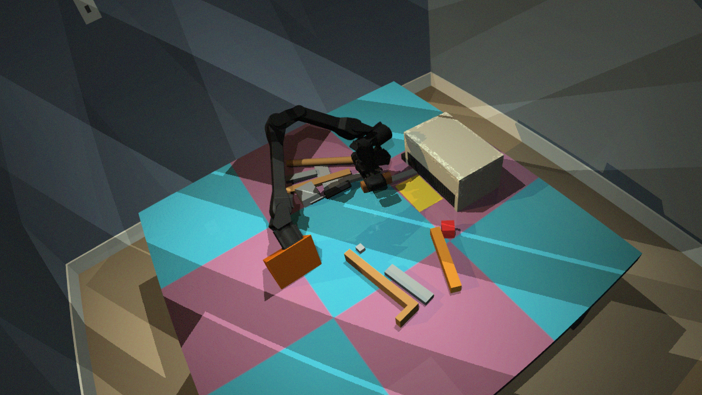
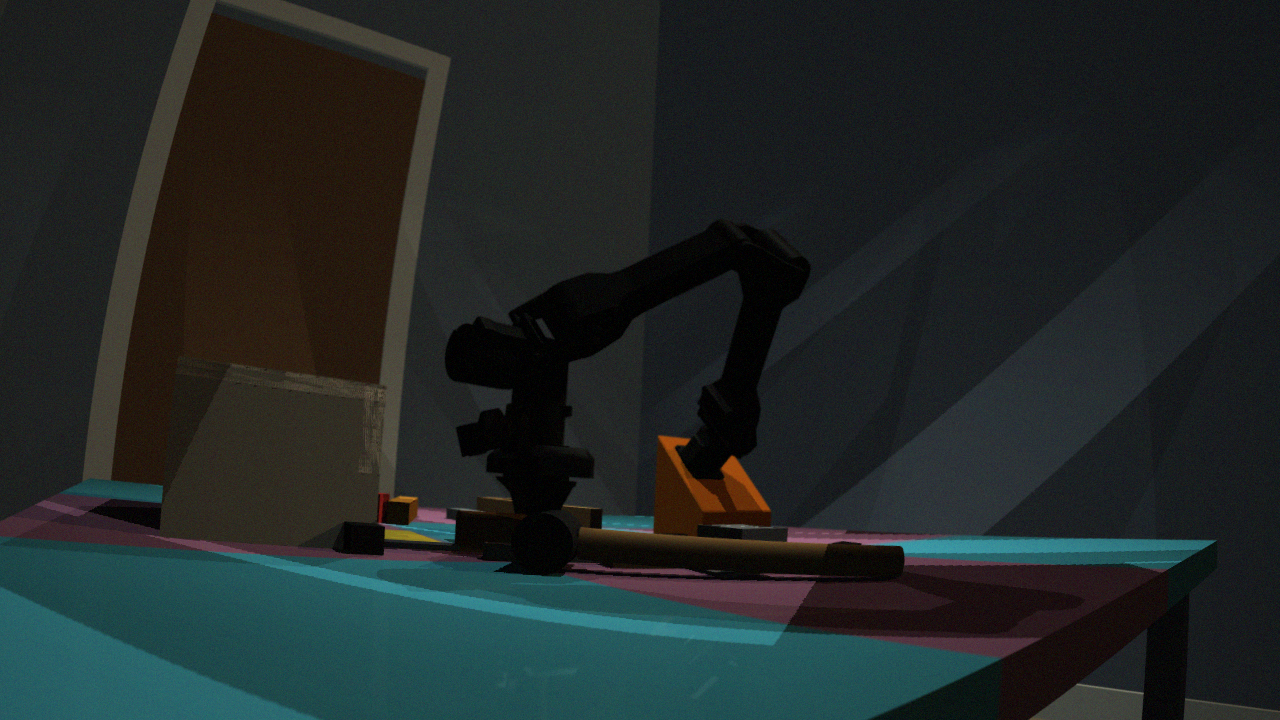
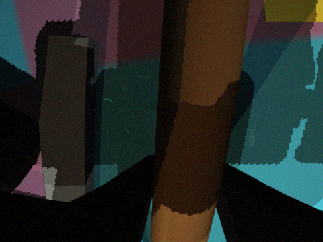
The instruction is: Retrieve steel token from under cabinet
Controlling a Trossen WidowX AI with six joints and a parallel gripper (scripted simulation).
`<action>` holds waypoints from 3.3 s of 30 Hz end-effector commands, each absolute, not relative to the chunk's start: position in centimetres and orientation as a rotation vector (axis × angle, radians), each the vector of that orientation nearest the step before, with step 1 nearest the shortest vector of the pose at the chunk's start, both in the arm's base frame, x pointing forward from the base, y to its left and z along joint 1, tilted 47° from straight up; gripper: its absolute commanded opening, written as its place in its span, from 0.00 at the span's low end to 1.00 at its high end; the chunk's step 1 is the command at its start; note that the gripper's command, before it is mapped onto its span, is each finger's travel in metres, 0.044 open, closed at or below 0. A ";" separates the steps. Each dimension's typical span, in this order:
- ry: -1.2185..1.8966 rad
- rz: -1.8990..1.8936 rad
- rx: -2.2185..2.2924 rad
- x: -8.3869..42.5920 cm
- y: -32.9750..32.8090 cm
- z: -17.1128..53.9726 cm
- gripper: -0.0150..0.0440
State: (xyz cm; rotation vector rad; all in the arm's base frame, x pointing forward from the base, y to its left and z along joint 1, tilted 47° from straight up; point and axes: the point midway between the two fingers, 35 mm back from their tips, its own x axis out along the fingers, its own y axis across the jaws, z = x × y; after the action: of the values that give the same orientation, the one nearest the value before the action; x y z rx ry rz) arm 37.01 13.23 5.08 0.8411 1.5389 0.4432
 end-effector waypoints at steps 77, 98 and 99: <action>1.536 0.447 0.839 38.7 11.4 3.0 0.25; 1.537 0.447 0.839 36.7 11.8 3.4 0.25; 1.537 0.447 0.839 36.6 11.8 3.4 0.25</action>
State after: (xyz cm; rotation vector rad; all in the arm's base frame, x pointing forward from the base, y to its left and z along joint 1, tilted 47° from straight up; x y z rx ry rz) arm 37.02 11.71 3.40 0.8380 1.5327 0.4499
